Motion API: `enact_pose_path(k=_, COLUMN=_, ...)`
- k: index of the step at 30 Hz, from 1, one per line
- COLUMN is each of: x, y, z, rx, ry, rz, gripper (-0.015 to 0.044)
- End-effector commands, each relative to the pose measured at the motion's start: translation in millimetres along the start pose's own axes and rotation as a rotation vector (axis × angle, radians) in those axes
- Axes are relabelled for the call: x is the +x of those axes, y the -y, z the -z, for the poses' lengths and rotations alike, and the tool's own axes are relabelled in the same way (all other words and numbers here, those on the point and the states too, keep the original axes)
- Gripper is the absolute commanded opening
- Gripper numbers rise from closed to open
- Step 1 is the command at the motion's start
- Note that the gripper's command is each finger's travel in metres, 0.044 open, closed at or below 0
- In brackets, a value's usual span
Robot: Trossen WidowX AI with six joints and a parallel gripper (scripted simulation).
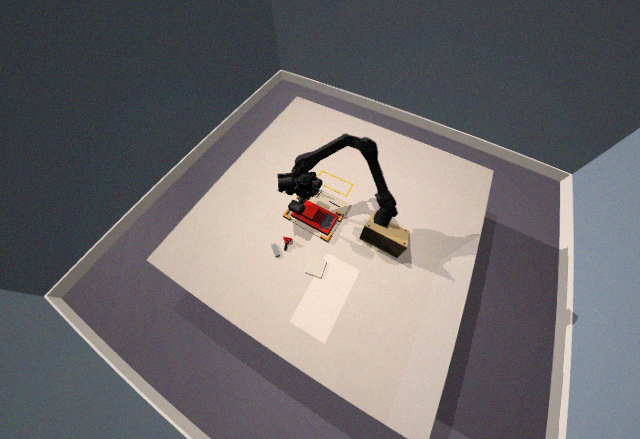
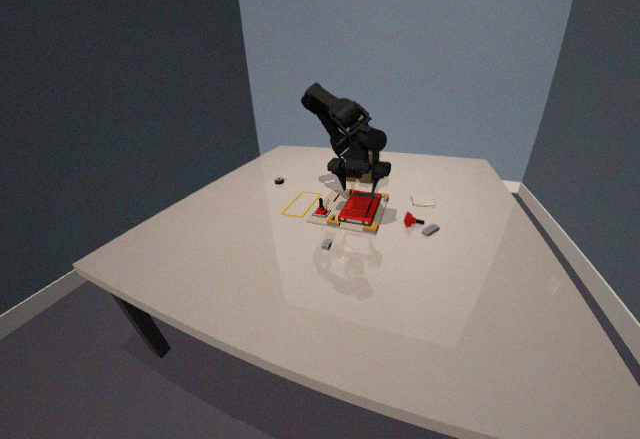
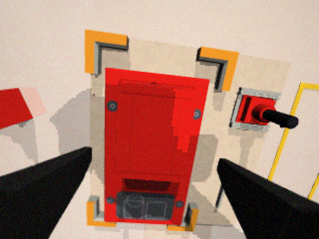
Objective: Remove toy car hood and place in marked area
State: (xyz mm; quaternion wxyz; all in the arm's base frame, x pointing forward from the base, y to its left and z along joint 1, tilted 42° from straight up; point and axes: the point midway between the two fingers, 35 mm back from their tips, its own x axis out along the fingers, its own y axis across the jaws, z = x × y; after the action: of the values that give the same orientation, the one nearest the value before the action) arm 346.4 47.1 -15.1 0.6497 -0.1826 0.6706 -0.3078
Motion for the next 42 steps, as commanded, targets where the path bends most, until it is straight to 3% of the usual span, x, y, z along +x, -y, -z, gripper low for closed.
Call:
enact_pose_path(k=1, x=5.6, y=0.4, z=2.0, rx=-0.009, ry=-0.004, rz=0.007, gripper=0.044)
enact_pose_path(k=42, x=38.7, y=-2.0, z=1.7, rx=-0.009, ry=-0.004, rz=0.009, gripper=0.044)
